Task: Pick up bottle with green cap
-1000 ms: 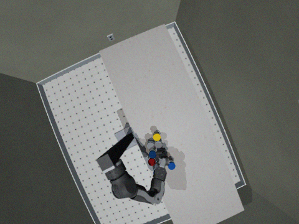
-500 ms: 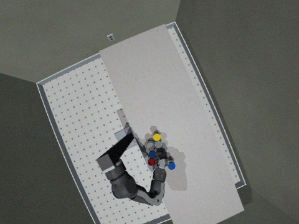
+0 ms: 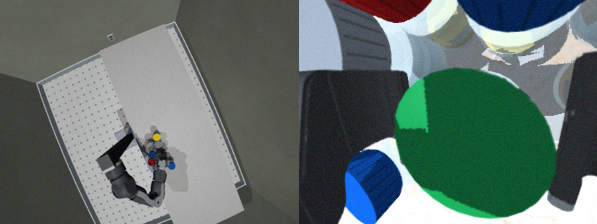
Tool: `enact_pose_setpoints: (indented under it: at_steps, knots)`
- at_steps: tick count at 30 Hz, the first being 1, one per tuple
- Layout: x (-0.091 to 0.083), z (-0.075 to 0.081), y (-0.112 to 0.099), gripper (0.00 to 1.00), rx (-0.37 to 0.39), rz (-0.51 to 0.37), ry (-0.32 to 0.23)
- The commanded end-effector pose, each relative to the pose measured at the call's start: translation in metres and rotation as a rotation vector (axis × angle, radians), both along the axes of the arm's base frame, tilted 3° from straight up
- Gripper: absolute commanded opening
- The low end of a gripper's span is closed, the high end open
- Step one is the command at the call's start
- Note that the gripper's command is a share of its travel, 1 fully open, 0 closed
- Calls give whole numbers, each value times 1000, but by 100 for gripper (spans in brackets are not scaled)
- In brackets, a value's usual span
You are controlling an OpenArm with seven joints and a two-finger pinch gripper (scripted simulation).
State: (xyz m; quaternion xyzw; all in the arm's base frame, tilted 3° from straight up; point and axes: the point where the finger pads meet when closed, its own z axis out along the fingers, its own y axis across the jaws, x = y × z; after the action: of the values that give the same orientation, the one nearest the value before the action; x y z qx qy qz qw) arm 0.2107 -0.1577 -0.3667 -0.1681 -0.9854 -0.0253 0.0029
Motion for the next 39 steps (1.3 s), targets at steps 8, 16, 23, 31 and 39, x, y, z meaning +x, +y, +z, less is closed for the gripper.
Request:
enact_pose_setpoints:
  at_steps: [8, 16, 23, 31, 39]
  knots:
    - [2, 6, -2, 45, -8, -7, -1]
    - [1, 5, -1, 0, -2, -4, -2]
    - [1, 5, -1, 0, -2, -4, -2]
    - [1, 5, -1, 0, -2, -4, -2]
    - [1, 5, -1, 0, -1, -4, -2]
